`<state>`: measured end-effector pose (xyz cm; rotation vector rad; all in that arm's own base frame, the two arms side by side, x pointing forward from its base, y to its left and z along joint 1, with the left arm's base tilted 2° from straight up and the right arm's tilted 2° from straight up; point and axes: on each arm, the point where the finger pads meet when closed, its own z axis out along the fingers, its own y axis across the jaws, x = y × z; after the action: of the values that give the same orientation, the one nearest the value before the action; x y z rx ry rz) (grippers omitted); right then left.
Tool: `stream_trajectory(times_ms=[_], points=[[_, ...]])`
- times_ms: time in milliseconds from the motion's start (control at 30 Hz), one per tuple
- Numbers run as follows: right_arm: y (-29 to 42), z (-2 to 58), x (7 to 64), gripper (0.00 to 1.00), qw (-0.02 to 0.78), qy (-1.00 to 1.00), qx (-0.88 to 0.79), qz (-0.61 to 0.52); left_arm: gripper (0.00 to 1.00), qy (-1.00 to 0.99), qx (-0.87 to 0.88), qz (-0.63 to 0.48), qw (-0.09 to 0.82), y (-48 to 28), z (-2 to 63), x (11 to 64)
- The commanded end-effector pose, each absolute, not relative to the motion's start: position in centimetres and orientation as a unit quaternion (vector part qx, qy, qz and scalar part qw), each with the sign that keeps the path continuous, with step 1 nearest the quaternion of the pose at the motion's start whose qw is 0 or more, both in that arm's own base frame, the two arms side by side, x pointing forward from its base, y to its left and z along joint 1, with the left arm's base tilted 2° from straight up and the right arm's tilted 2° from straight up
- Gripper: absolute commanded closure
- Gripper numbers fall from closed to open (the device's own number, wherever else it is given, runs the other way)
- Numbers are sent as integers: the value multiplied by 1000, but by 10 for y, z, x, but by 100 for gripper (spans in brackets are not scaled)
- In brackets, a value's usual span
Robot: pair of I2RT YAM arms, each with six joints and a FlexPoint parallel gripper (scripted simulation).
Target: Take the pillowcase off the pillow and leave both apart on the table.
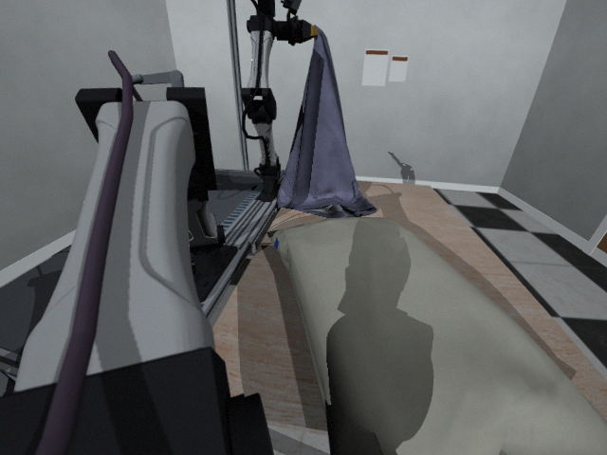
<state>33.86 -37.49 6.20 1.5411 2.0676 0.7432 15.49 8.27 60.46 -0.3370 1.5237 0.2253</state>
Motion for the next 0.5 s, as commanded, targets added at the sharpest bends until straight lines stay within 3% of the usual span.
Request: stream_trajectory(times_ms=[0,467], points=[[-387,53,342,100,233,749,562,262,100,689,-134,89,707,86,614,154],[-387,53,342,100,233,749,562,262,100,687,-139,114,704,91,619,151]])
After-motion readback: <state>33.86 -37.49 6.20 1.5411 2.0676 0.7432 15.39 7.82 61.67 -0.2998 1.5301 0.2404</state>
